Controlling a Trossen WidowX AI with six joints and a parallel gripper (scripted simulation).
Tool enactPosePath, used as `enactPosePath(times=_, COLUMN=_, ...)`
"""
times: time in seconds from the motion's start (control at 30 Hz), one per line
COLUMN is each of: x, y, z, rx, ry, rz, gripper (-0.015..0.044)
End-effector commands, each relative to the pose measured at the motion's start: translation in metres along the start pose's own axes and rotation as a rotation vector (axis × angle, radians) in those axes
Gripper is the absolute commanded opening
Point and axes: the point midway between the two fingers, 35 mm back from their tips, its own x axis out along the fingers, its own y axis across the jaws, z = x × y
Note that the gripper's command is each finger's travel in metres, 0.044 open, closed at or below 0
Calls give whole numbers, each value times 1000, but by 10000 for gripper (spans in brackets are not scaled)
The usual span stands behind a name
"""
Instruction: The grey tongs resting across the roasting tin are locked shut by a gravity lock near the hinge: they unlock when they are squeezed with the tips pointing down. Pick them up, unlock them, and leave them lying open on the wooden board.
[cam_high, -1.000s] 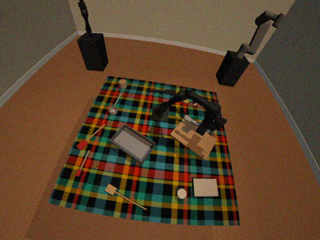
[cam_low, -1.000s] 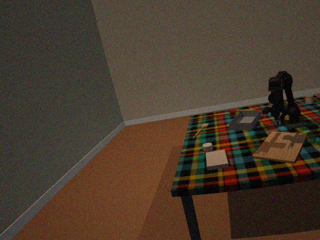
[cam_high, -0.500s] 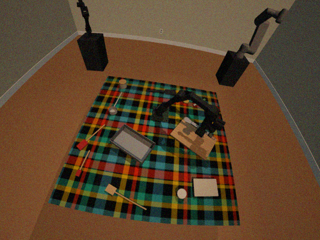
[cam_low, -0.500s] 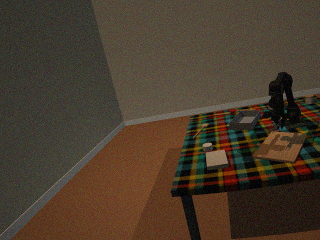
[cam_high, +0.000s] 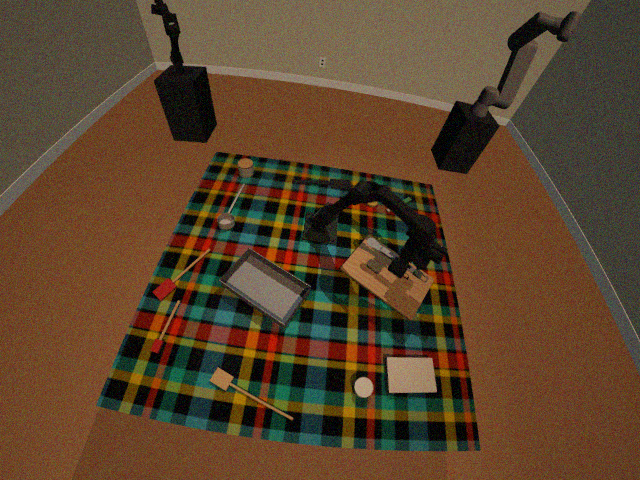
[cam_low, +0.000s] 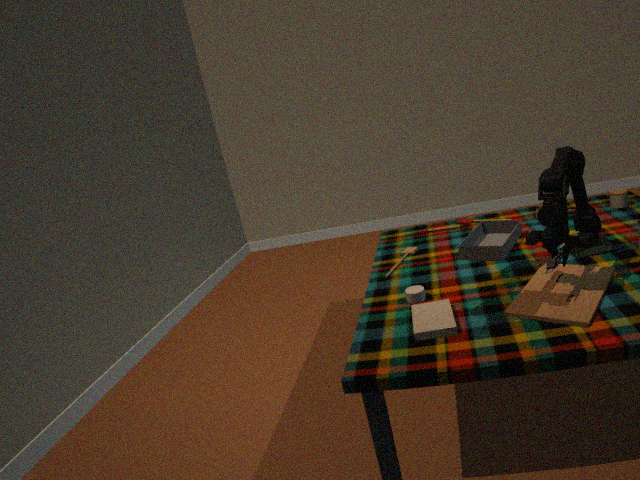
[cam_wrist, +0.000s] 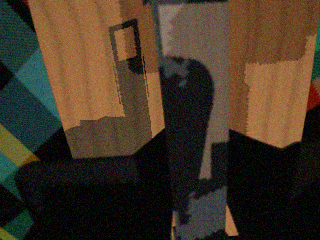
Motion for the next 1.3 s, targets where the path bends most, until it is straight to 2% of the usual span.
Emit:
enactPosePath(times=0.0, x=6, y=1, z=-1, rx=-3, ry=3, rz=5, gripper=-150)
enactPosePath(times=1.03, x=50, y=1, z=-7, rx=-2, ry=6, rz=5, gripper=-150)
enactPosePath(times=1.27, x=49, y=0, z=-7, rx=1, ry=6, rz=0, gripper=34)
